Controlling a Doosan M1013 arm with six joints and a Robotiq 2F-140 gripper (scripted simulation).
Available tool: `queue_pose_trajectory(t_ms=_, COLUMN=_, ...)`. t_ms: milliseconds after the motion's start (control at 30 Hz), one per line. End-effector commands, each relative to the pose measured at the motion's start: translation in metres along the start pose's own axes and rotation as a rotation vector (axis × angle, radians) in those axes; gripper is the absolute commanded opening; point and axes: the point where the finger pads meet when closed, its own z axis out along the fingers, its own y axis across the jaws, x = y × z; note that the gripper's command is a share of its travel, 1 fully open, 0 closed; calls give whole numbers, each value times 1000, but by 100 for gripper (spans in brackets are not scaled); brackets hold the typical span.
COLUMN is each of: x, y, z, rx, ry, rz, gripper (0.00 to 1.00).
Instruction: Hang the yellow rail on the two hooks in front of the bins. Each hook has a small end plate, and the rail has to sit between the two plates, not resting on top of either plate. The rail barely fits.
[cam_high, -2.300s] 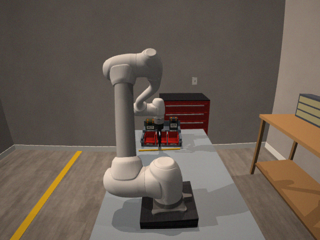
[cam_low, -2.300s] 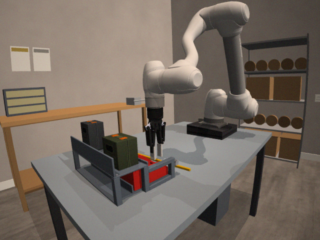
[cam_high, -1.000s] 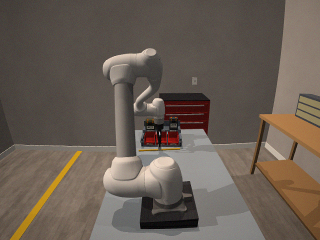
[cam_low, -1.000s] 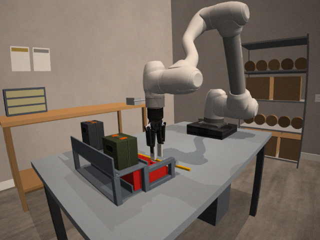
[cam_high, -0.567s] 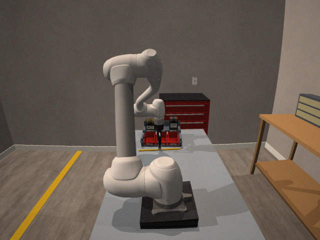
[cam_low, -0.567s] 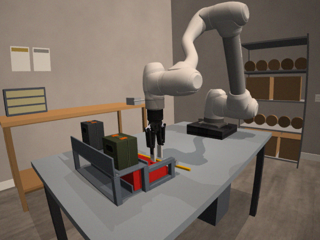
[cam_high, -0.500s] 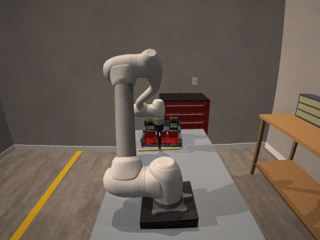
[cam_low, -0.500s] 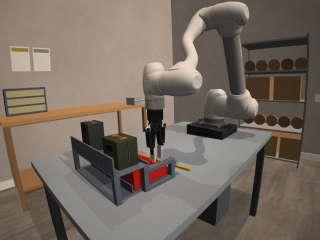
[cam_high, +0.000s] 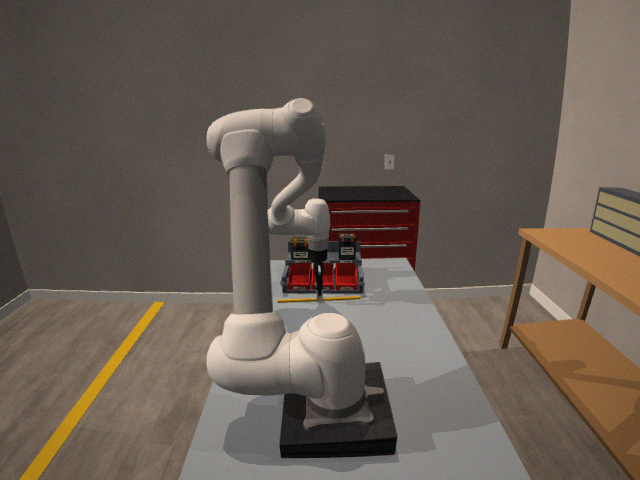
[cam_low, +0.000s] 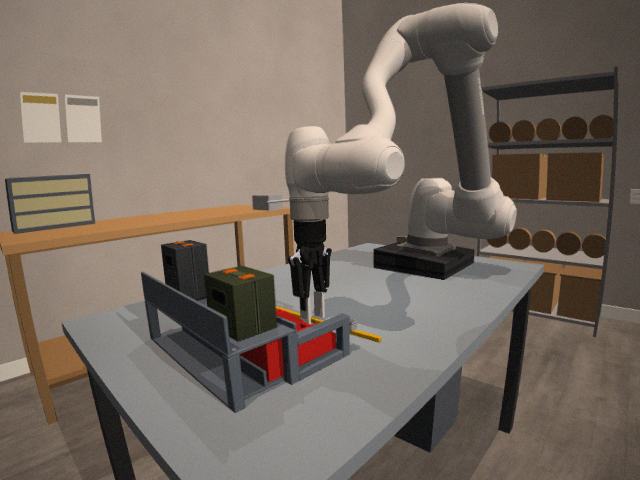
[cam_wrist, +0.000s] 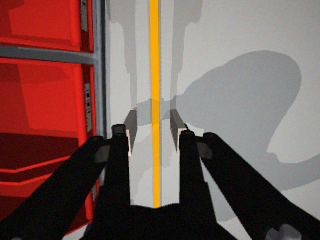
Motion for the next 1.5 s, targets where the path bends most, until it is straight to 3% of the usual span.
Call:
queue_pose_trajectory(t_ms=0, x=-2, y=3, z=4, rx=-2, ry=-5, rz=2, gripper=37)
queue_pose_trajectory(t_ms=1467, x=-2, y=2, z=3, rx=-1, ry=-4, rz=2, gripper=37)
